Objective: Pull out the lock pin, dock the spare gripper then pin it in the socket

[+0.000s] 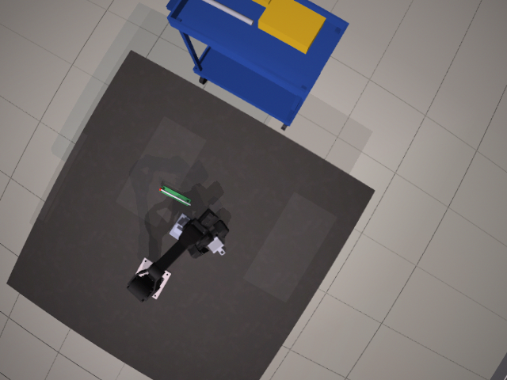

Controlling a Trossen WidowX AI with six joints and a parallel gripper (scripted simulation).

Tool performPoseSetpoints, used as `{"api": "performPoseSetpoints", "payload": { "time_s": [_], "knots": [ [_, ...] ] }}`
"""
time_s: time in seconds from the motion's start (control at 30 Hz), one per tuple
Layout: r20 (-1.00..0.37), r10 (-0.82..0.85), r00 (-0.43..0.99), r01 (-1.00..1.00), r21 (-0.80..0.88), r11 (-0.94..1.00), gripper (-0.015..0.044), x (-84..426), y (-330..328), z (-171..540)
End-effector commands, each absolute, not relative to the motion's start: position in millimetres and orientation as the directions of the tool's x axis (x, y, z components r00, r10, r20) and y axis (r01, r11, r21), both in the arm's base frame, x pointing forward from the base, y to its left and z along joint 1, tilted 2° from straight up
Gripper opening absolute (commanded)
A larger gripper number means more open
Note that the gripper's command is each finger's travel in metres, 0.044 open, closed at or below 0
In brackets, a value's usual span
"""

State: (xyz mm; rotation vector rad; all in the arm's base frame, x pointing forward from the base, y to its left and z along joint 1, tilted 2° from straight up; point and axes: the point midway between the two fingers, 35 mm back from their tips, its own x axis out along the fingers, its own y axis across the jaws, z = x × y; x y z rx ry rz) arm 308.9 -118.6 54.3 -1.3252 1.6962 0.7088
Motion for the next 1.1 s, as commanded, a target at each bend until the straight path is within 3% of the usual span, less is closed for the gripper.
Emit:
{"api": "performPoseSetpoints", "payload": {
  "time_s": [0.0, 0.17, 0.4, 0.63, 0.9, 1.07],
  "knots": [
    [-0.873, -0.481, -0.082, -0.958, -0.064, 0.28, 0.044, 308, -119, 48],
    [-0.873, -0.481, -0.083, -0.958, -0.064, 0.28, 0.044, 308, -119, 44],
    [-0.873, -0.481, -0.083, -0.958, -0.064, 0.28, 0.0256, 308, -119, 44],
    [-0.873, -0.481, -0.083, -0.958, -0.064, 0.28, 0.021, 308, -119, 44],
    [-0.873, -0.481, -0.082, -0.958, -0.064, 0.28, 0.0, 310, -120, 63],
    [-0.873, -0.481, -0.082, -0.958, -0.065, 0.28, 0.0, 311, -120, 86]
  ]
}}
